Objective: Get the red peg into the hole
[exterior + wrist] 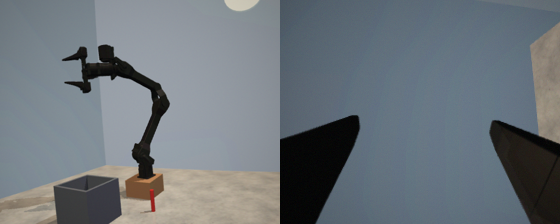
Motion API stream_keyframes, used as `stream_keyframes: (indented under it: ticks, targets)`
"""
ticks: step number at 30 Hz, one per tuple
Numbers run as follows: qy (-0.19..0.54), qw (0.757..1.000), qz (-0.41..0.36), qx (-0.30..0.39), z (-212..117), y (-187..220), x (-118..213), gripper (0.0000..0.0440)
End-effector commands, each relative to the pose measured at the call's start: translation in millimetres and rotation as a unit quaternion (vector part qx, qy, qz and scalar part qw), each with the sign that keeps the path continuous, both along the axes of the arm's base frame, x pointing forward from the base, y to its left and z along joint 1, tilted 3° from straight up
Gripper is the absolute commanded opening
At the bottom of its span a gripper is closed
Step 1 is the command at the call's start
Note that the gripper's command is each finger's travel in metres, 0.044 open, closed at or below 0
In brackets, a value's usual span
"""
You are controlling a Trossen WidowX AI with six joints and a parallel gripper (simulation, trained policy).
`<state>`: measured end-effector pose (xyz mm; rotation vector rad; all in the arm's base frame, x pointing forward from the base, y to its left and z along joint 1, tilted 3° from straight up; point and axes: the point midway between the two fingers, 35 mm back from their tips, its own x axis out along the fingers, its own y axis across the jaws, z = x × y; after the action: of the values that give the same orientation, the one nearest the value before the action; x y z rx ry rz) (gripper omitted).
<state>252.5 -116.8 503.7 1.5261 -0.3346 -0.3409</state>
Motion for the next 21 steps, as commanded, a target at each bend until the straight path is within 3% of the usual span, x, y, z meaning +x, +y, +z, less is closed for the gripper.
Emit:
stream_keyframes:
  ticks: [1,11,21]
  targets:
    - [0.012,0.998,0.033,0.045,-17.9,16.2,7.6,0.0440]
    - [0.054,0.982,0.103,0.145,-58.5,56.5,22.6,0.0439]
    - [0.115,0.952,0.163,0.233,-100.5,100.5,28.8,0.0438]
